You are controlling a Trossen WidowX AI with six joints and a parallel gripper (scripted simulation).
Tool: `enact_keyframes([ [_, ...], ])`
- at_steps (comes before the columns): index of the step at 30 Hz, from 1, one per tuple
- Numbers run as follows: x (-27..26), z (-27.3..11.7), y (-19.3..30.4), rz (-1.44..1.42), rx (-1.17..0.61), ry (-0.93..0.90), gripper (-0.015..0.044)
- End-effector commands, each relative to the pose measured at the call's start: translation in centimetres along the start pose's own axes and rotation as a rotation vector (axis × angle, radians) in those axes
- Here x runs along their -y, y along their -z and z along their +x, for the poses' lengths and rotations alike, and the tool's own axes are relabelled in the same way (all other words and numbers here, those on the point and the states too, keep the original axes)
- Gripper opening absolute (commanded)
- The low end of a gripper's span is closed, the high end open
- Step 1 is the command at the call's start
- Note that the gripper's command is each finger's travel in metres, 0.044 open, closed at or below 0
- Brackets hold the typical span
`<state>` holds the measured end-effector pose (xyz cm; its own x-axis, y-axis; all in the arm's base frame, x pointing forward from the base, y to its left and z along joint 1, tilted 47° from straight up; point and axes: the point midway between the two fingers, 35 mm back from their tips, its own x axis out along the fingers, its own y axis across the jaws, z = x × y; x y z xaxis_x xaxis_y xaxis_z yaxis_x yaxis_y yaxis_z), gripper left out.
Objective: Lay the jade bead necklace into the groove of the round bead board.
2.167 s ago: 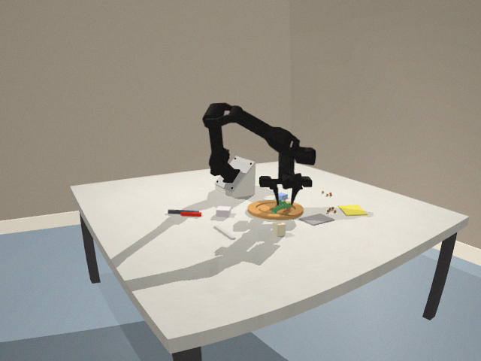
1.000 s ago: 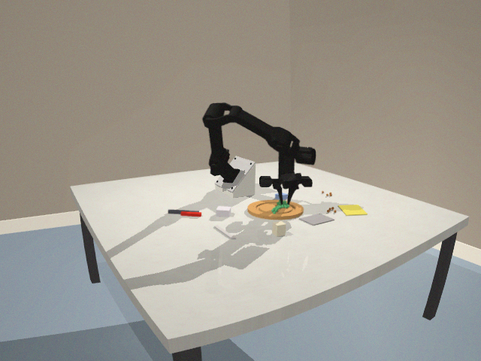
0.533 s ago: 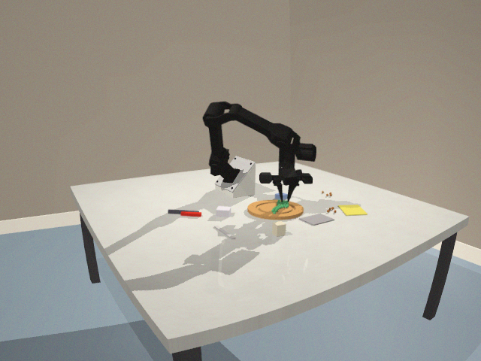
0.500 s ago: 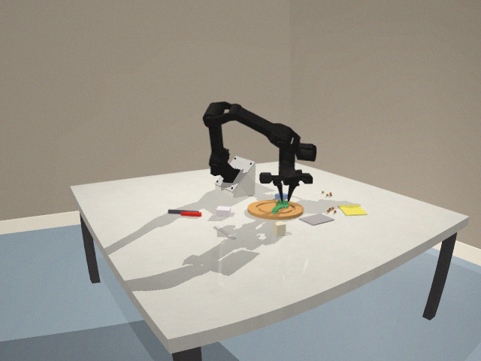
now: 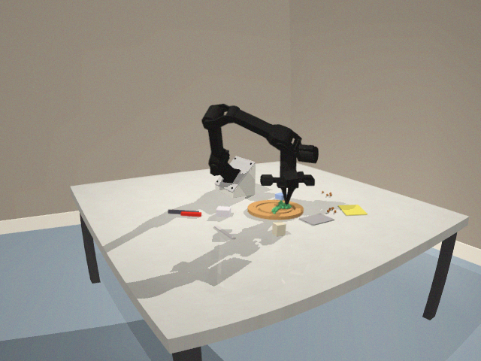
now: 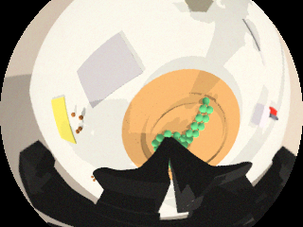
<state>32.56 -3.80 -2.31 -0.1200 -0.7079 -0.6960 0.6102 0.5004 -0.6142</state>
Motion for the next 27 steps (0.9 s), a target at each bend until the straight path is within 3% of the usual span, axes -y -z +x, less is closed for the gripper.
enact_keyframes([
  [1, 0.03, 0.43, -0.13, -0.007, 0.002, 0.006, 0.0],
  [9, 0.04, 1.24, -0.13, -0.007, 0.003, 0.006, 0.0],
  [25, 0.02, 0.25, -0.14, -0.005, 0.002, 0.005, 0.042],
  [27, 0.06, 0.62, -0.13, -0.006, -0.001, 0.005, 0.044],
])
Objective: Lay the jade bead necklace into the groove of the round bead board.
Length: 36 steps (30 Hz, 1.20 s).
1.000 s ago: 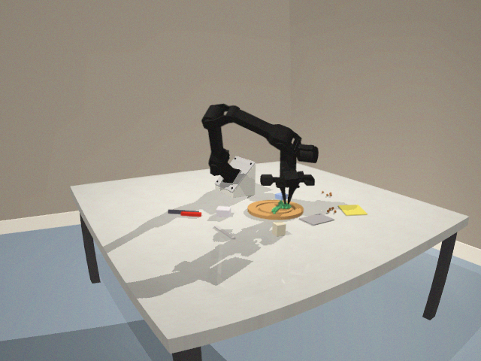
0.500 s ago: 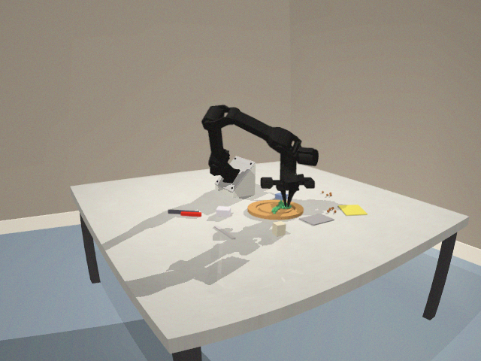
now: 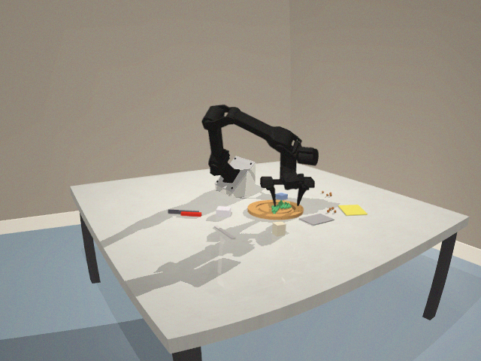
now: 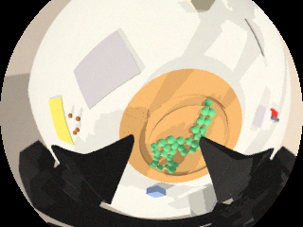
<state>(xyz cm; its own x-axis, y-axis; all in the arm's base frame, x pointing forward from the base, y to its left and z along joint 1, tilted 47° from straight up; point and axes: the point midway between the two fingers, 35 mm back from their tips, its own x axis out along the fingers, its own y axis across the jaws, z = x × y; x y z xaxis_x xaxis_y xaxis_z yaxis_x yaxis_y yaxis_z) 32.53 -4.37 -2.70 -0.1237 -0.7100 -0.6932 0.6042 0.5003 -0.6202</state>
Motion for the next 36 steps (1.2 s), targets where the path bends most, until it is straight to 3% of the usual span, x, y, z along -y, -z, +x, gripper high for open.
enact_keyframes([
  [1, 0.0, -0.3, 0.0, 0.001, 0.001, 0.0, 0.044],
  [28, 0.0, -0.6, 0.0, 0.0, 0.003, 0.001, 0.044],
  [36, -1.3, -2.8, 4.3, 0.198, 0.0, -0.002, 0.023],
])
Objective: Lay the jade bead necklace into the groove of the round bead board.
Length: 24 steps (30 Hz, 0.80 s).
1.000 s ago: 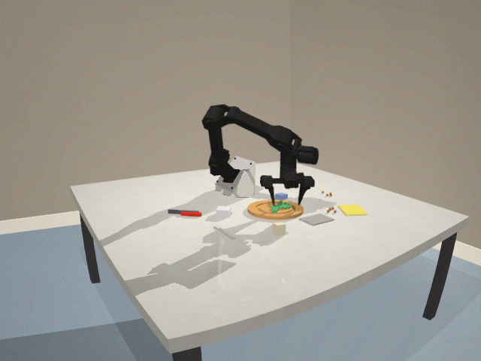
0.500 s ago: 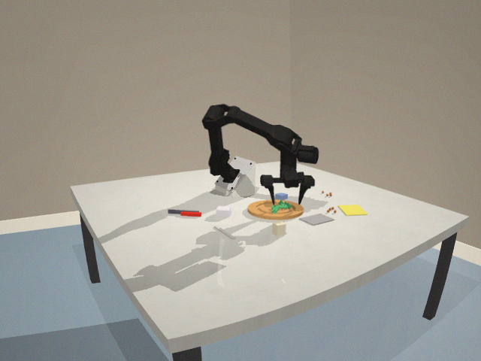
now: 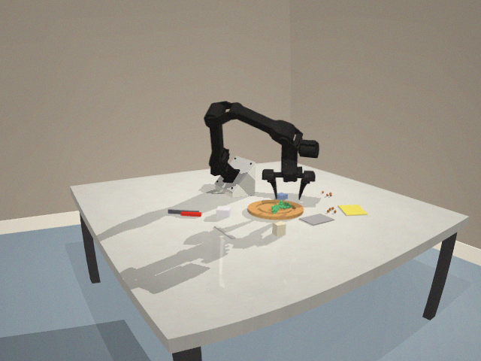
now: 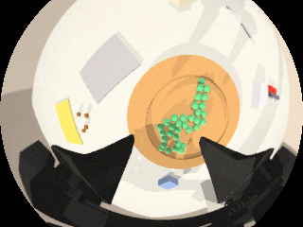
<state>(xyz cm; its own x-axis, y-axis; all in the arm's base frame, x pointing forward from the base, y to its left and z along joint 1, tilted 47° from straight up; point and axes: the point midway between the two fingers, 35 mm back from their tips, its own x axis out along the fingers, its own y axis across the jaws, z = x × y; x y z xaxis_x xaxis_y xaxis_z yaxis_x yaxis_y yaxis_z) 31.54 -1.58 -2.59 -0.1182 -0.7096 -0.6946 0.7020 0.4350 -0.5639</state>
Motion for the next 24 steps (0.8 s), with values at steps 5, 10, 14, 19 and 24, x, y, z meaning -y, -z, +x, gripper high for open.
enact_keyframes([
  [5, -0.3, -1.1, 2.7, 0.088, -0.003, 0.003, 0.012],
  [10, -0.3, 0.0, 2.7, 0.088, -0.002, 0.004, 0.012],
  [14, -0.4, -0.4, 2.5, 0.092, 0.0, -0.006, 0.012],
  [19, -0.4, 0.1, 2.5, 0.092, 0.0, -0.004, 0.012],
  [24, -0.4, 0.9, 2.6, 0.091, 0.0, -0.002, 0.012],
])
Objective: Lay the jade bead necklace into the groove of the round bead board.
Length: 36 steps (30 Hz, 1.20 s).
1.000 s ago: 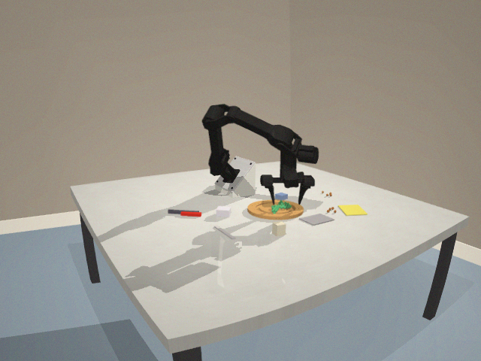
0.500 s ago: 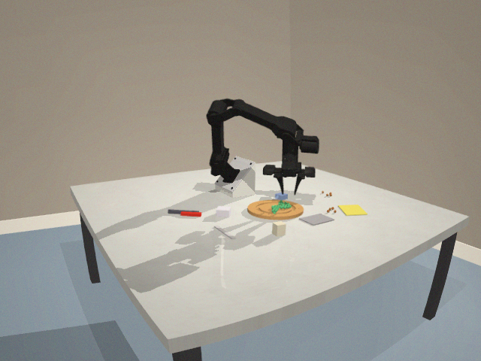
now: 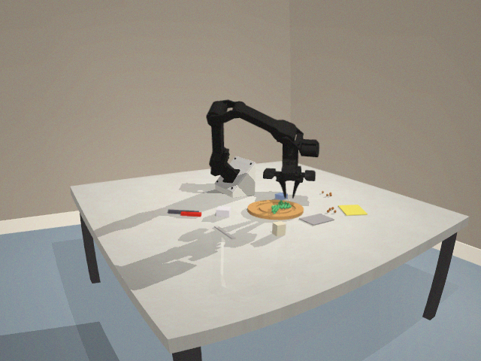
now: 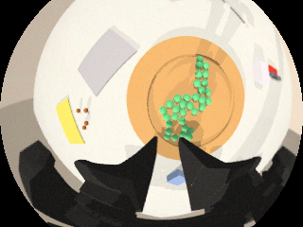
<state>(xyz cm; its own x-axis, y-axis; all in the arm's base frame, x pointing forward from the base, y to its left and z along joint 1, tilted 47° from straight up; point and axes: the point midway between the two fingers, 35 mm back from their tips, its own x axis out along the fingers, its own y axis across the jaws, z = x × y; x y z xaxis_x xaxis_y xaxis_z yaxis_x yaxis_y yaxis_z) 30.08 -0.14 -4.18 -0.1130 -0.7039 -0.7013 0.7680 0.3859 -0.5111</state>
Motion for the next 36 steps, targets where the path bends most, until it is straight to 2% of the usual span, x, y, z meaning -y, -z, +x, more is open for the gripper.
enact_keyframes([
  [1, 0.1, 0.8, 0.0, -0.007, 0.003, 0.008, 0.012],
  [15, 0.3, 2.7, 0.1, -0.009, 0.003, 0.014, 0.012],
  [33, 0.2, 2.3, 0.0, -0.001, -0.002, 0.008, 0.0],
  [36, 0.2, 2.3, 0.0, -0.001, -0.002, 0.008, 0.0],
])
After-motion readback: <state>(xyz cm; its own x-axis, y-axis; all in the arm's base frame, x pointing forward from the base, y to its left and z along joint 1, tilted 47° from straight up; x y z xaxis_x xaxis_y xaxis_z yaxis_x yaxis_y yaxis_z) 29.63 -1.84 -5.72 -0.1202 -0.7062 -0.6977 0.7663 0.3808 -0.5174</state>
